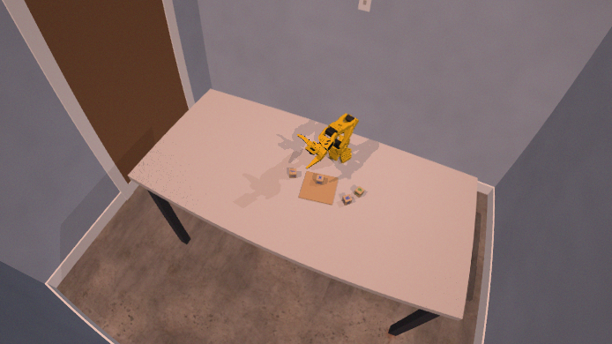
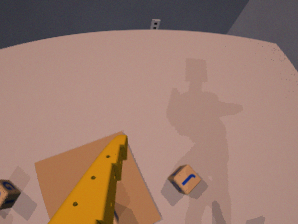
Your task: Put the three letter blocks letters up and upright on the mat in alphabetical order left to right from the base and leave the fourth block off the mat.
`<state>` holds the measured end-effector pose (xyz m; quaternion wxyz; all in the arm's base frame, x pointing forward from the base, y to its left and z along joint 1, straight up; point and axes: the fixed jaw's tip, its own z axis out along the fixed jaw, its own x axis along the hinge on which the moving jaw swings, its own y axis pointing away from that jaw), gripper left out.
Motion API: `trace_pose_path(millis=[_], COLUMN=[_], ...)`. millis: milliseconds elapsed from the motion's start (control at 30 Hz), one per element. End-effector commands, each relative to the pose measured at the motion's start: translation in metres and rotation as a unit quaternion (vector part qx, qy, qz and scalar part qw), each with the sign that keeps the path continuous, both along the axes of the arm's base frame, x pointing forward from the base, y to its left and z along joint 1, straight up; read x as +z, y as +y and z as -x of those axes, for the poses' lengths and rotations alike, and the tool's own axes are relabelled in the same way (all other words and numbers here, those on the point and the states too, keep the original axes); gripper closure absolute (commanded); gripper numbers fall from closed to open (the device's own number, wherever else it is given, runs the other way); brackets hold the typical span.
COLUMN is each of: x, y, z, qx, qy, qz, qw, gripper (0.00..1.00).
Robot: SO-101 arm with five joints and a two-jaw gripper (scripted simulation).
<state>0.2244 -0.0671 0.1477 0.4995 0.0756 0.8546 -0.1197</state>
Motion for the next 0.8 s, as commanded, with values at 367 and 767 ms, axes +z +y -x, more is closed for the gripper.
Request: trace_pose_path(millis=[367,767], x=[0.015,0.010], y=[0.006,0.013], z=[0.001,0.005], qx=[0.010,0.020], qy=[-0.010,0.020], qz=[-0.002,-0.014], qw=[1.000,1.000], gripper=[0.00,0.00])
